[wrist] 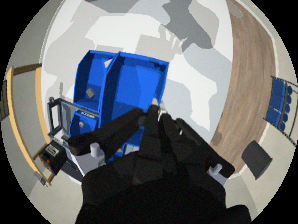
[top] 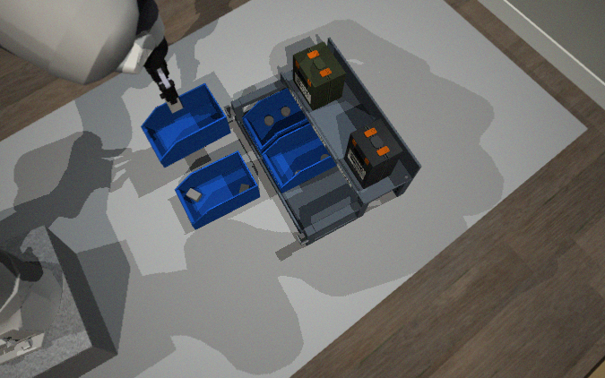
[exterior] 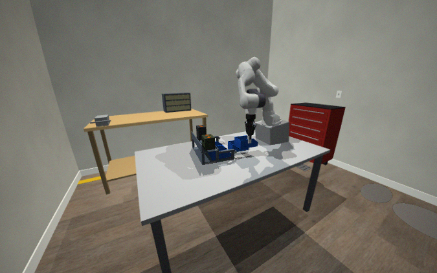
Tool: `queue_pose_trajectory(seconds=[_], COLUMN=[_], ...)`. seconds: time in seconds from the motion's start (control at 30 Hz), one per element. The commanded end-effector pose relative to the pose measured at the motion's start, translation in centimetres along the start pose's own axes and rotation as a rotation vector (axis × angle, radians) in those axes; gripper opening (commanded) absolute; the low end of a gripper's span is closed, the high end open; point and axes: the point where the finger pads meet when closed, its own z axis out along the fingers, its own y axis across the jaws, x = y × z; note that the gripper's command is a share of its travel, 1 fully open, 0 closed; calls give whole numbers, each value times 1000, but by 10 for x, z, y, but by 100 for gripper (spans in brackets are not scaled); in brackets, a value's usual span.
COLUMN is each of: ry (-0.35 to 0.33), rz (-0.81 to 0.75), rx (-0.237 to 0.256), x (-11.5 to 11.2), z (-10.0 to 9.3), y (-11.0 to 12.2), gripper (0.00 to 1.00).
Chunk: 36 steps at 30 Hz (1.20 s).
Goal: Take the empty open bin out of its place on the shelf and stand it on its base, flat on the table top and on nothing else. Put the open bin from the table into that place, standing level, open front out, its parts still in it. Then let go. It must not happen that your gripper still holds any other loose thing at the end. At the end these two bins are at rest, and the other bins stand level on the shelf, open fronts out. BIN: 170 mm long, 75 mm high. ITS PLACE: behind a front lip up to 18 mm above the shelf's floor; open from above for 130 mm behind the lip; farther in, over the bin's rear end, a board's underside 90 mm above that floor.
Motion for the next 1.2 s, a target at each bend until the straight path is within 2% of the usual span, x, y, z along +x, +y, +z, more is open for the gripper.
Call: queue_pose_trajectory(seconds=[0.0, 0.63, 1.17], ry=[5, 5, 5], rz=[42, 42, 42], rx=[12, 12, 12], x=[2, 2, 2], z=[0, 2, 32], y=[-2, -2, -3], gripper=[0, 0, 0])
